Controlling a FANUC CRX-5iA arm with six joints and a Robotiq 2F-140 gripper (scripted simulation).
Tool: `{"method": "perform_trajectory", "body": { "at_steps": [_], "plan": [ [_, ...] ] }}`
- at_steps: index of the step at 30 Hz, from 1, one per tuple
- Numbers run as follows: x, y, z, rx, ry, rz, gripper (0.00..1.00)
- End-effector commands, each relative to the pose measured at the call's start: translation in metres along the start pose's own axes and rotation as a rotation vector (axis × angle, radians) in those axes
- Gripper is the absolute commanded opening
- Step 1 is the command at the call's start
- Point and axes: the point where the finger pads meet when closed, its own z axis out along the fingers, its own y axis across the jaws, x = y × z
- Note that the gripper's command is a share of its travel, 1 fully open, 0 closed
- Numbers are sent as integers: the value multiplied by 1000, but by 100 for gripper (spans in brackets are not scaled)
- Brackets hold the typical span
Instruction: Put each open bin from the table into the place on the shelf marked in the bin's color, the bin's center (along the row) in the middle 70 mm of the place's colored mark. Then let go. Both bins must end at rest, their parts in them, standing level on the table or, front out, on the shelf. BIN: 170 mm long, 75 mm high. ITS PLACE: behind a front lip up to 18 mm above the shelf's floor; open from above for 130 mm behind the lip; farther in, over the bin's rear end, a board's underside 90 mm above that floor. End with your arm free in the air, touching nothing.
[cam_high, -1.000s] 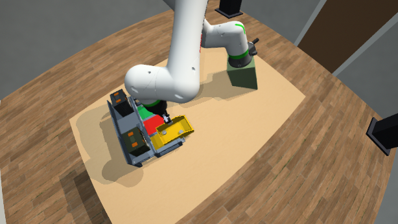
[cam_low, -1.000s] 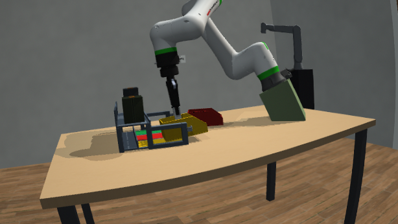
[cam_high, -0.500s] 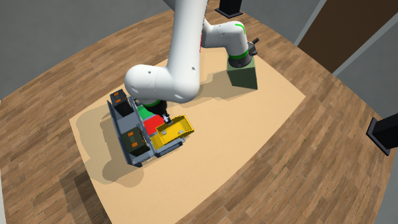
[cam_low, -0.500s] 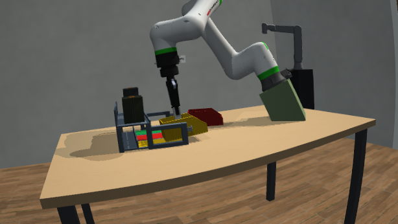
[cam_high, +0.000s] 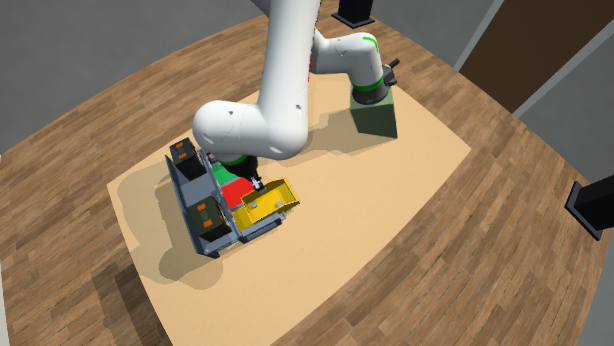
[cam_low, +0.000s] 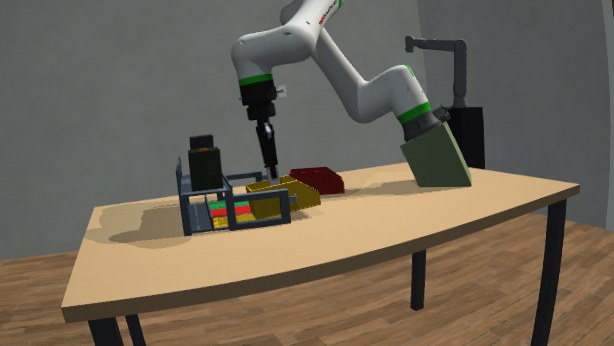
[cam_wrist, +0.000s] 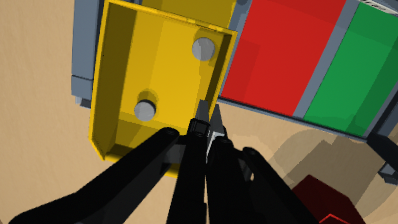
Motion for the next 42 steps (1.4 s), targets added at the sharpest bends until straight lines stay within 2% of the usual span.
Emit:
{"method": "perform_trajectory", "body": {
  "at_steps": [1,42],
  "plan": [
    [0,0,1,0,0,0,0],
    [1,0,5,0,1,0,0]
  ]
}}
